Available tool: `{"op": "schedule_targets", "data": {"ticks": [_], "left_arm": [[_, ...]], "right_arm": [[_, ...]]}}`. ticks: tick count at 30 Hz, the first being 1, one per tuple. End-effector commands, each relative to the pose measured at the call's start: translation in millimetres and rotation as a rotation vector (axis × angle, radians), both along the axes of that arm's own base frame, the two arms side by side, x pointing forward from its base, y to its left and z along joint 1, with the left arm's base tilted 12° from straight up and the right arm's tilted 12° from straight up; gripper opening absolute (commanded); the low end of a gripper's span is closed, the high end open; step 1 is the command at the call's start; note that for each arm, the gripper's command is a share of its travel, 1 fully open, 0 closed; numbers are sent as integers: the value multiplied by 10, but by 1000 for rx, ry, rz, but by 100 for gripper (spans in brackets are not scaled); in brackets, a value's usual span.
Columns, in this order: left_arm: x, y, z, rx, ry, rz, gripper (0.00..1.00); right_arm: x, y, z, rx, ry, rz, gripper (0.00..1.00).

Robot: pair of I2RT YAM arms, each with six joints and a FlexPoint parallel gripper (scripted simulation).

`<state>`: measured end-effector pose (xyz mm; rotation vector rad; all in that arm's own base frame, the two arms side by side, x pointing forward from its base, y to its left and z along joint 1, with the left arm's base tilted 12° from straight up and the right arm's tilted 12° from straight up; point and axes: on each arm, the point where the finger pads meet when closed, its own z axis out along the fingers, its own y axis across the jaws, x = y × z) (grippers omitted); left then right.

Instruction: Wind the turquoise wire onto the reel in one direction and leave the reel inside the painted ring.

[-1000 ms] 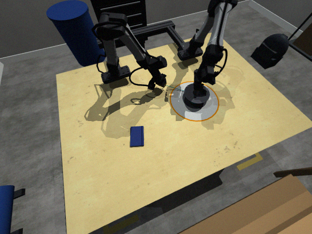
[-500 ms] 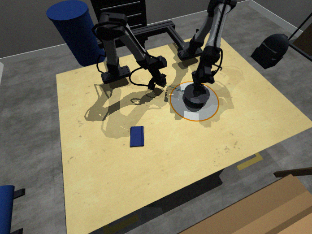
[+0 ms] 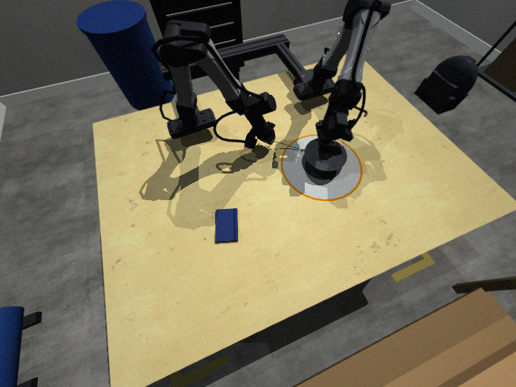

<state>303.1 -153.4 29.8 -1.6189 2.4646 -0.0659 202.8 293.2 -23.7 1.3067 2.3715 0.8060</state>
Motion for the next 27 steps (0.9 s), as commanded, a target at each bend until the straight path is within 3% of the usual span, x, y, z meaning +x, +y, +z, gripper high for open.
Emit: {"op": "schedule_targets", "data": {"ticks": [1,17,27], "left_arm": [[33,49,-28,10,-12,10,81],[33,49,-28,10,-12,10,57],[84,95,-45,27,-6,-79,57]], "right_arm": [[32,71,112,28,-13,8,0],[-92,-68,73,-11,-2,22,0],[-113,-96,49,-17,-1,24,0]]}}
